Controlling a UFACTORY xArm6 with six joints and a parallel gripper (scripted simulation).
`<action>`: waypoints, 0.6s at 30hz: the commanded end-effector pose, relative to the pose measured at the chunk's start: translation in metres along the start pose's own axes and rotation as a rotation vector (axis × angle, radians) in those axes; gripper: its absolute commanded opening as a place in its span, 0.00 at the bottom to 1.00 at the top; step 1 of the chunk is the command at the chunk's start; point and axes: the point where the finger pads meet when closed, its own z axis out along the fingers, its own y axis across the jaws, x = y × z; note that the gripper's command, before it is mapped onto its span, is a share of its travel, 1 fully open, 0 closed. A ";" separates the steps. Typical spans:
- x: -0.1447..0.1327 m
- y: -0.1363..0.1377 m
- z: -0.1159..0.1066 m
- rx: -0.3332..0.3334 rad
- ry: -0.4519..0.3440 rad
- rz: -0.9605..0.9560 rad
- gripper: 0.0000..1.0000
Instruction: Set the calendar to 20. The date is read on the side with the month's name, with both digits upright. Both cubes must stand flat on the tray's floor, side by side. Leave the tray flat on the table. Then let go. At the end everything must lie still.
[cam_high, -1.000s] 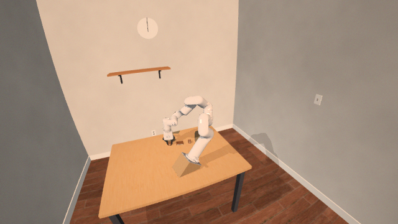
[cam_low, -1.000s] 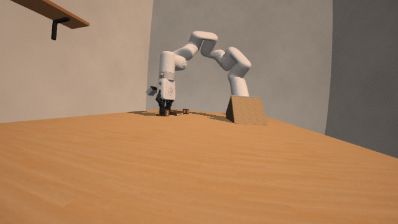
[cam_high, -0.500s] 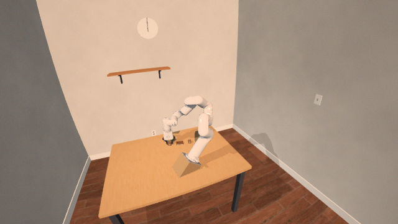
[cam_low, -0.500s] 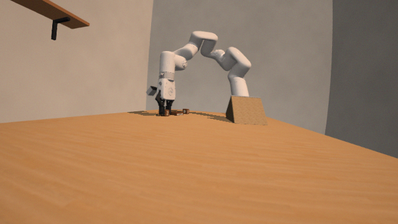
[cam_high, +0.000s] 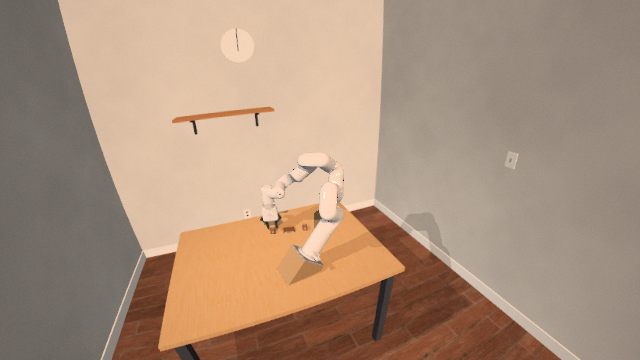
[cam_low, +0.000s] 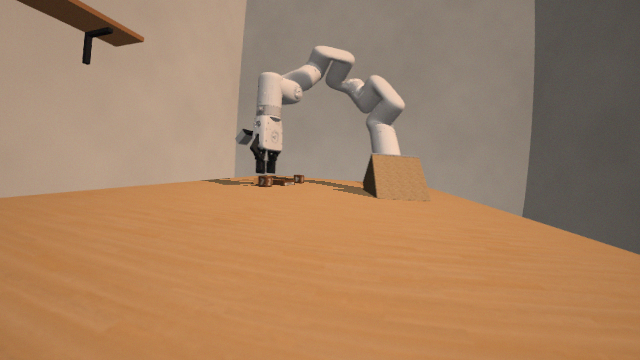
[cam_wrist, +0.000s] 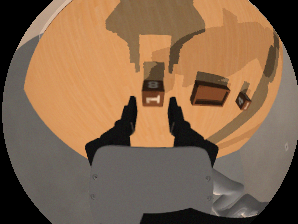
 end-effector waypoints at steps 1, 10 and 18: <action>0.001 0.000 -0.018 0.002 0.002 0.001 0.49; 0.001 0.000 -0.055 0.002 0.002 0.001 0.49; 0.001 0.000 -0.061 0.002 0.002 0.001 1.00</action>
